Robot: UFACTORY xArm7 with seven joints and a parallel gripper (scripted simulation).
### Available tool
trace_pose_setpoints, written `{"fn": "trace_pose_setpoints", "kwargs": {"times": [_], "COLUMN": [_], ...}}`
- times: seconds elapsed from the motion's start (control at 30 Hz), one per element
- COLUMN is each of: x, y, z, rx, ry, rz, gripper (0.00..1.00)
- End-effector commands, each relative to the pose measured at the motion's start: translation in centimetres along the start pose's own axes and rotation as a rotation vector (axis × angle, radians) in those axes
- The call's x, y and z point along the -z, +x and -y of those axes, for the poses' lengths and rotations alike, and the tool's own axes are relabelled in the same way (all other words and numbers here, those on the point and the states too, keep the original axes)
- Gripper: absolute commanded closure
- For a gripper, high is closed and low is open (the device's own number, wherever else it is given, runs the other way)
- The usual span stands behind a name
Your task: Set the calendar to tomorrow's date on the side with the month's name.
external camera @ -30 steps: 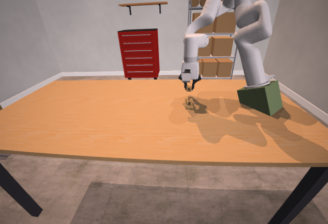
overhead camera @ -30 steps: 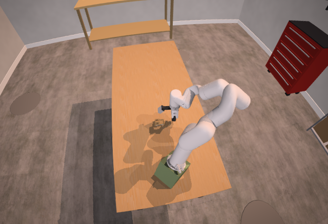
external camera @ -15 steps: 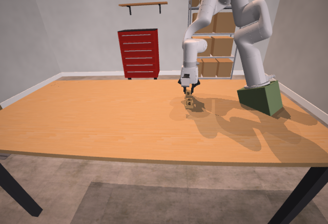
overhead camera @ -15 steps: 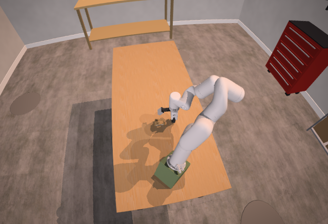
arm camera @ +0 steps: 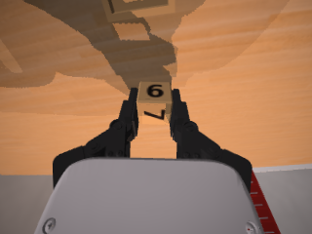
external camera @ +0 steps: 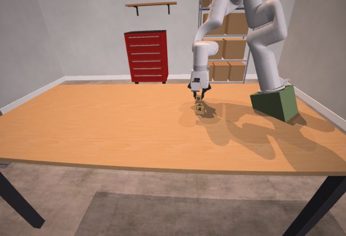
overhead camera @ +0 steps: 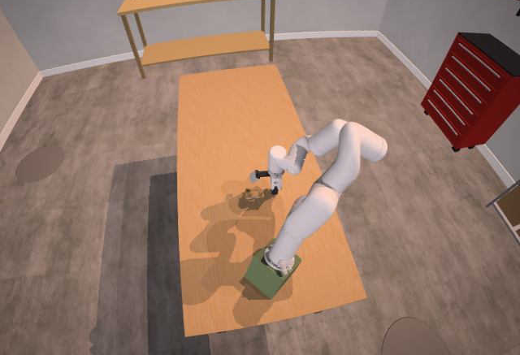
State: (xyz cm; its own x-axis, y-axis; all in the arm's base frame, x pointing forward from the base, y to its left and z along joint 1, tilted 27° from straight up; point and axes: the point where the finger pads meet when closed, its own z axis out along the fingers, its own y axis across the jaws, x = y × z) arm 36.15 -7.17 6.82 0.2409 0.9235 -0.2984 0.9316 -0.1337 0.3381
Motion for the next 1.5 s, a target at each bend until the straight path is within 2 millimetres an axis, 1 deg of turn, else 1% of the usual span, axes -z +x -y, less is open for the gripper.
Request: {"fn": "trace_pose_setpoints", "kwargs": {"times": [0.0,1.47], "x": [0.05,-0.36], "y": [0.05,0.05], "z": [-0.08,-0.08], "rx": [0.001,0.001], "ry": [-0.002,-0.002], "rz": [-0.001,-0.001], "gripper": [0.71,0.71]}}
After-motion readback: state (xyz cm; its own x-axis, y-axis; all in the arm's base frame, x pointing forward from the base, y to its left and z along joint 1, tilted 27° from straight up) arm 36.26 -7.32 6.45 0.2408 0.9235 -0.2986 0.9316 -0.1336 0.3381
